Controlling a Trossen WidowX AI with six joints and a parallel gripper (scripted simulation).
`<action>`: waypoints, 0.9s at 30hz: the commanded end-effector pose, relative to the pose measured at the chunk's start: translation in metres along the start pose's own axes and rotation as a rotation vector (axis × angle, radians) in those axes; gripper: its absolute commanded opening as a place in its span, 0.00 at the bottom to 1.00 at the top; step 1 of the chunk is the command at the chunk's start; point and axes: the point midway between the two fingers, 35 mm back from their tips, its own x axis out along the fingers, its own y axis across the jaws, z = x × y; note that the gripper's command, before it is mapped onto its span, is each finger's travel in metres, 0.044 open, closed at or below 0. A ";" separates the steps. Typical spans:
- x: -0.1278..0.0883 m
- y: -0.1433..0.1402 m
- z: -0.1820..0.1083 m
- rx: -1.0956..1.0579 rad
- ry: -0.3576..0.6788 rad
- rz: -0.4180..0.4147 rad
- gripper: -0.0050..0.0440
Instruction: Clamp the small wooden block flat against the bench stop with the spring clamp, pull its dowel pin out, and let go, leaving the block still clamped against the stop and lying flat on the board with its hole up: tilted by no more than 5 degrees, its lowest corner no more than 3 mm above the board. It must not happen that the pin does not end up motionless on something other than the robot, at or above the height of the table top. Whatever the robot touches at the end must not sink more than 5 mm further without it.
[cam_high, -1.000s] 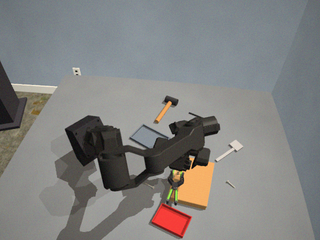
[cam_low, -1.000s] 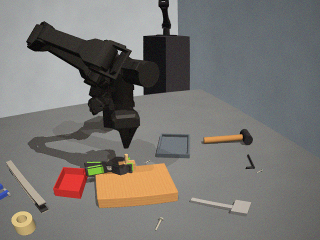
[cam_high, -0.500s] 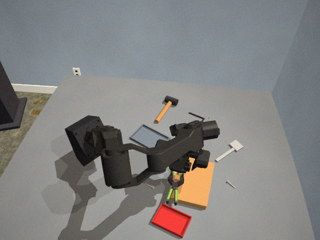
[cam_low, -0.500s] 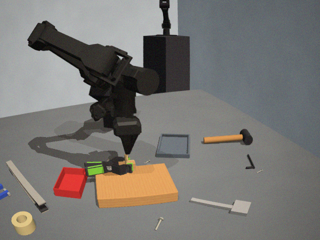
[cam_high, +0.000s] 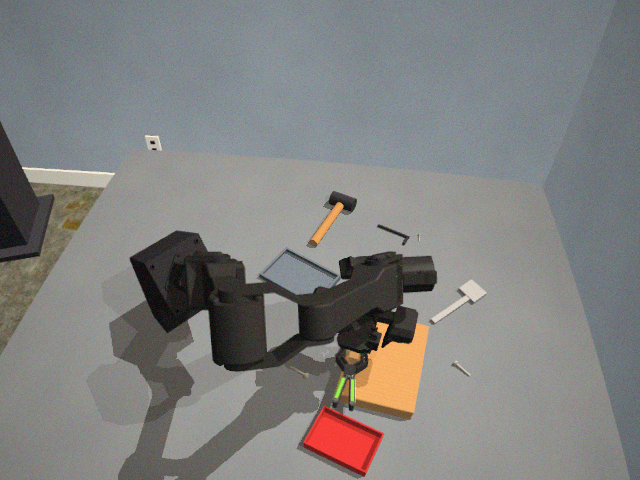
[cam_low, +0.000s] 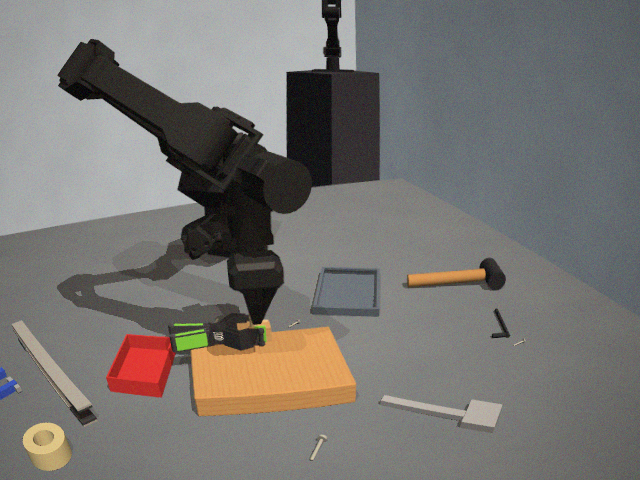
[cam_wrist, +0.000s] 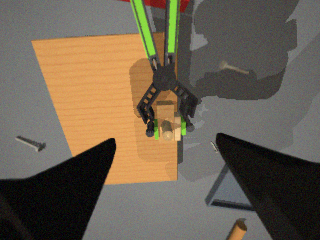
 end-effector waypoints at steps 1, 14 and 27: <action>0.005 -0.003 -0.001 -0.010 0.003 -0.006 1.00; 0.022 -0.002 0.001 -0.012 0.000 0.001 0.98; 0.022 -0.002 0.001 -0.012 0.000 0.001 0.76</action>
